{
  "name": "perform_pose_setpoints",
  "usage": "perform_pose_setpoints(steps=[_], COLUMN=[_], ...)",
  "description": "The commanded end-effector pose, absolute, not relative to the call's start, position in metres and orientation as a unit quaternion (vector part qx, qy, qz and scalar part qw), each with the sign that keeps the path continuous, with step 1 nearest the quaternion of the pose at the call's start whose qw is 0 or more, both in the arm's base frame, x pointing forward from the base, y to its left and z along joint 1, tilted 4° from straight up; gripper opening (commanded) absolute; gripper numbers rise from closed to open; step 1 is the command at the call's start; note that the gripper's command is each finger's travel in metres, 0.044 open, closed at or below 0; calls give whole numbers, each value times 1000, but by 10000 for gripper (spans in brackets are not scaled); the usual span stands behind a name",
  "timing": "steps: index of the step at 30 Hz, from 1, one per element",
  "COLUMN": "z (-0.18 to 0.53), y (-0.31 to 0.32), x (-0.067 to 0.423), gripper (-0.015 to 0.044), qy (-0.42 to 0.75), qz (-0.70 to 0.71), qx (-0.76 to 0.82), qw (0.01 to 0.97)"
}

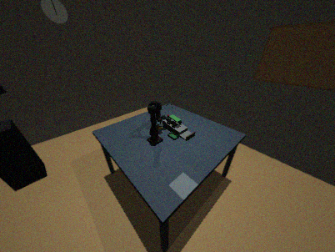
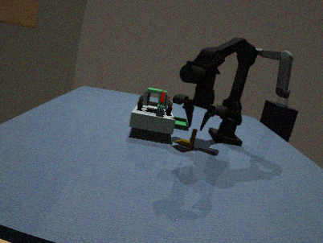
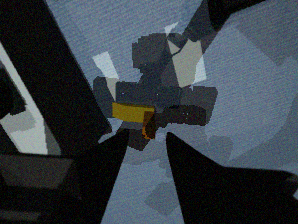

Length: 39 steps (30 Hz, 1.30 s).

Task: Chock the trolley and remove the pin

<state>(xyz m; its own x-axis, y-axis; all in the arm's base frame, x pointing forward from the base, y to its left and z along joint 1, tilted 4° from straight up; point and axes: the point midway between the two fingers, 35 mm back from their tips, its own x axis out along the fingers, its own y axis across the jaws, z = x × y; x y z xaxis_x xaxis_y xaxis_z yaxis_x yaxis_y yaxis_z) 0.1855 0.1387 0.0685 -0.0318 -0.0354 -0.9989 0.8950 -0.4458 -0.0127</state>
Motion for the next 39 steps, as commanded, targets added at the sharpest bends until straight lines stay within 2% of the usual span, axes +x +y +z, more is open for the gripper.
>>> perform_pose_setpoints(steps=[1, 30, 35, 39], z=[60, 27, 30, 30], y=[139, 137, 137, 137], x=[185, 183, 184, 184], gripper=[190, 190, 59, 32], qy=[368, 368, 367, 367], qz=[-618, -618, -618, -618], qx=[585, 584, 584, 584], qw=[375, 375, 377, 377])
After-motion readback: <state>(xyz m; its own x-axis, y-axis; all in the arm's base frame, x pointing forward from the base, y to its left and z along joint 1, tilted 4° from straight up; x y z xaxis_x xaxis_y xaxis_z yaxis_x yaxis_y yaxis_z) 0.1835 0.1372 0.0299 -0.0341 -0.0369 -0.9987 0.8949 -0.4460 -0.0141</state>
